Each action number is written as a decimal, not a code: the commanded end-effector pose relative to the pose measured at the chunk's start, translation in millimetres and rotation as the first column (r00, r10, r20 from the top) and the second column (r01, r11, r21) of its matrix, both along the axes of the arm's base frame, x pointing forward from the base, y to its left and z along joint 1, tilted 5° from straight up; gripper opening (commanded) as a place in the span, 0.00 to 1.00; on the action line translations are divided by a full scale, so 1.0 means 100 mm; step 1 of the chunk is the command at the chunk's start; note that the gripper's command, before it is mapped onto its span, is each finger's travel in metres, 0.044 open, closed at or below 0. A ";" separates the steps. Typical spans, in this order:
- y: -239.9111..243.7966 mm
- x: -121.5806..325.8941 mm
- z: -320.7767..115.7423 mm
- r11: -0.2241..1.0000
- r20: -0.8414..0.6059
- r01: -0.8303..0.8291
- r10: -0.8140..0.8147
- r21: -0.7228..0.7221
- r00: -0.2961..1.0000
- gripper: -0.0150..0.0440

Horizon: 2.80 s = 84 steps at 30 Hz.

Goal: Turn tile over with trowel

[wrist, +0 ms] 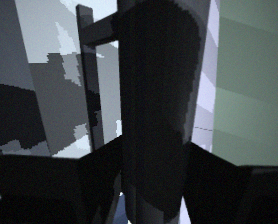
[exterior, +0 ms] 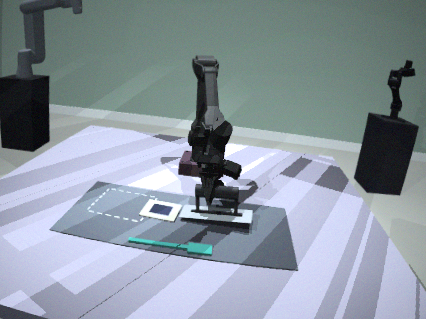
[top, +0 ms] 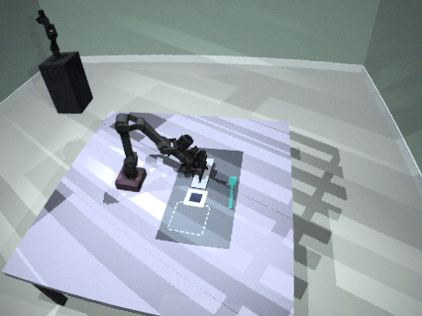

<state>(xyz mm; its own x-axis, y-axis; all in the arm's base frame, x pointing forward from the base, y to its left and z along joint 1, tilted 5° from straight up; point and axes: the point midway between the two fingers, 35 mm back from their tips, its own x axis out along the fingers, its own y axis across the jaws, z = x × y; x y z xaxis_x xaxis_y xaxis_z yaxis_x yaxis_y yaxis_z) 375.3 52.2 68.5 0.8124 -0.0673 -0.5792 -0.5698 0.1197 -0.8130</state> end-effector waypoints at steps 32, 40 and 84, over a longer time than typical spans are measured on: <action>-0.32 0.01 -0.11 1.000 0.012 -0.003 0.003 0.001 1.000 0.25; -0.45 -0.01 -0.10 1.000 0.013 -0.003 0.003 0.000 1.000 0.25; -1.21 -0.15 0.49 0.994 0.001 0.006 -0.006 -0.110 1.000 0.25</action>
